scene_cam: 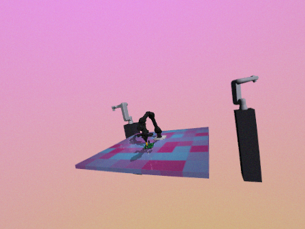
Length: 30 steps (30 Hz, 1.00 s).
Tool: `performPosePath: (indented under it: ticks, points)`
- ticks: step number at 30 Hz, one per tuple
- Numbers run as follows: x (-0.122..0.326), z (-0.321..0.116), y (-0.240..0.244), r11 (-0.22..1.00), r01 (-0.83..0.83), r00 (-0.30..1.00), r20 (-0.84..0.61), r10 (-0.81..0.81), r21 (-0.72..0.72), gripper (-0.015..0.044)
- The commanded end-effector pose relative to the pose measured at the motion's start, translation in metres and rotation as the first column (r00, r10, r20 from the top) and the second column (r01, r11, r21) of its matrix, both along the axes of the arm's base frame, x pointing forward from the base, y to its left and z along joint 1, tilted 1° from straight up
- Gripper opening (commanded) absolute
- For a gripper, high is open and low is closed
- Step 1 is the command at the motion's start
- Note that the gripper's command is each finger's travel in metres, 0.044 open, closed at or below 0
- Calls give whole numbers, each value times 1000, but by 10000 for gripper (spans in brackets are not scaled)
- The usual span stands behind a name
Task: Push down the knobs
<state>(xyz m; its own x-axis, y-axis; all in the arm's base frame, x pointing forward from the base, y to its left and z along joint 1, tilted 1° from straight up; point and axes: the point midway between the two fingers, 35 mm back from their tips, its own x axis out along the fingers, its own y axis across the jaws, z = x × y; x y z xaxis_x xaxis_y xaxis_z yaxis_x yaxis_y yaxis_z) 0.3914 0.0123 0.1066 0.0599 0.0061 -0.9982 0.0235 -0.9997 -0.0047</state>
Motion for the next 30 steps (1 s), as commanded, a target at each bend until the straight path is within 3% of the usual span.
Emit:
performPosePath:
  ticks: [1, 30]
  points:
    - [-1, 0, -1, 1000, -6, 1000, -5, 6, -4, 0]
    - [-1, -4, -1, 1000, -6, 1000, -5, 6, -4, 0]
